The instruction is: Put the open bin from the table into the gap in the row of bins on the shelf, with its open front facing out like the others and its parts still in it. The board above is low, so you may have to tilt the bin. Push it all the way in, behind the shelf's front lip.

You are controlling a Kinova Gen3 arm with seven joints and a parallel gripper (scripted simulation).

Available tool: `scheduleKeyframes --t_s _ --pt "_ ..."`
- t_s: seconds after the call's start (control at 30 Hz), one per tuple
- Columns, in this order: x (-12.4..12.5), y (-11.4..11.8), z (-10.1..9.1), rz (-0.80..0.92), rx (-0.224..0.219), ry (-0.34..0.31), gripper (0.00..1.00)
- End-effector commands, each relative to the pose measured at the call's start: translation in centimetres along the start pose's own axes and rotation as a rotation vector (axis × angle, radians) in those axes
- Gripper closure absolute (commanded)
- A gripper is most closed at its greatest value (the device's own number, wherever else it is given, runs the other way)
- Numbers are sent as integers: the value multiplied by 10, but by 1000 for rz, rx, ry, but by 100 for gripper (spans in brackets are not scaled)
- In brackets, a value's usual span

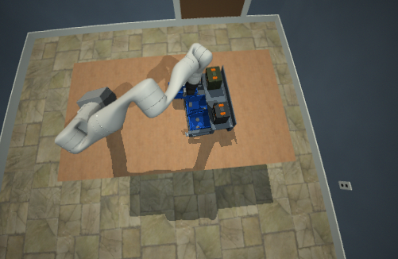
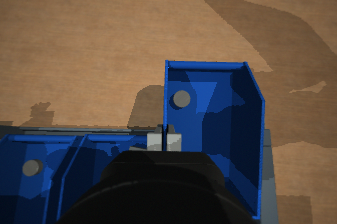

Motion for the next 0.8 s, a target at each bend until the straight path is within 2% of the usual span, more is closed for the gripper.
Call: scheduleKeyframes --t_s 0.0,0.77 --pt "0 1 -2 0 -2 -2 100" --pt "-1 1 3 0 -2 -2 100"
Point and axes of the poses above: the point where the finger pads meet when closed, its own z axis out along the fingers, its own y axis across the jaws, x = y × z, the point moved 3 cm from there along -z, back along the fingers, and after that the axes turned 10 degrees about z, right-handed, at the moved point
